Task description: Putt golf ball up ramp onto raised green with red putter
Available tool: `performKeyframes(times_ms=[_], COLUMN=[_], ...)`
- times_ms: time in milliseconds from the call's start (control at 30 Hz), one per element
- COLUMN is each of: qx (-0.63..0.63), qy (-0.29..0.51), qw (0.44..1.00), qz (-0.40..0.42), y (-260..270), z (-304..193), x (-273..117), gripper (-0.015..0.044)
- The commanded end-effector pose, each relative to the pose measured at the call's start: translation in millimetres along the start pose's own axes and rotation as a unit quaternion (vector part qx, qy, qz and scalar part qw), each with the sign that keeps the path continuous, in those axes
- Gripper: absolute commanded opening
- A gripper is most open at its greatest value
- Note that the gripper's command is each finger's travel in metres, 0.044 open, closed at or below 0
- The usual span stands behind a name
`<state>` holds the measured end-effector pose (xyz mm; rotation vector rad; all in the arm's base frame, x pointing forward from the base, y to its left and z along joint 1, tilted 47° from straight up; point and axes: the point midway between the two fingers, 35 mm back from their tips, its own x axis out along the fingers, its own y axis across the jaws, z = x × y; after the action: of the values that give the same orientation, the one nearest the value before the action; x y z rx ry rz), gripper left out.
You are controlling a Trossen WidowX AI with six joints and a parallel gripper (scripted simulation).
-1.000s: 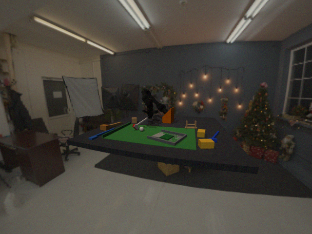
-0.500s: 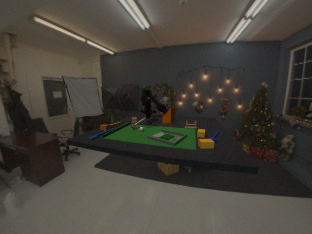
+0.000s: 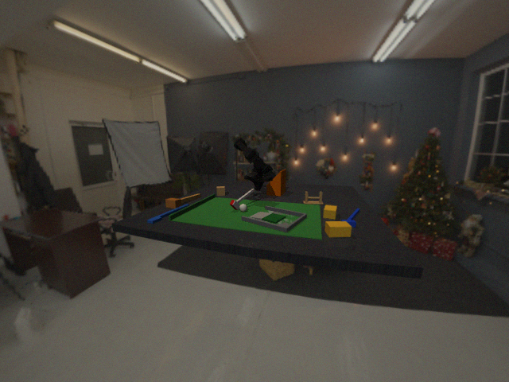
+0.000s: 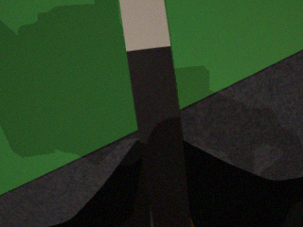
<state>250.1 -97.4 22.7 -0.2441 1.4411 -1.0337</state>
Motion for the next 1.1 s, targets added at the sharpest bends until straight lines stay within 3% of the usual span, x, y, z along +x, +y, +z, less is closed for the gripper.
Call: performKeyframes(times_ms=[0,500,1067], qx=[0.009,0.008,0.006], qy=[-0.003,-0.002,-0.001], qw=[1.000,1.000,1.000], qz=[0.000,0.001,0.000], y=[14.0,14.7,15.1], z=[-0.8,-0.9,-1.1], x=[-0.5,-59.7,-52.7], gripper=[0.0000,0.0000,0.0000])
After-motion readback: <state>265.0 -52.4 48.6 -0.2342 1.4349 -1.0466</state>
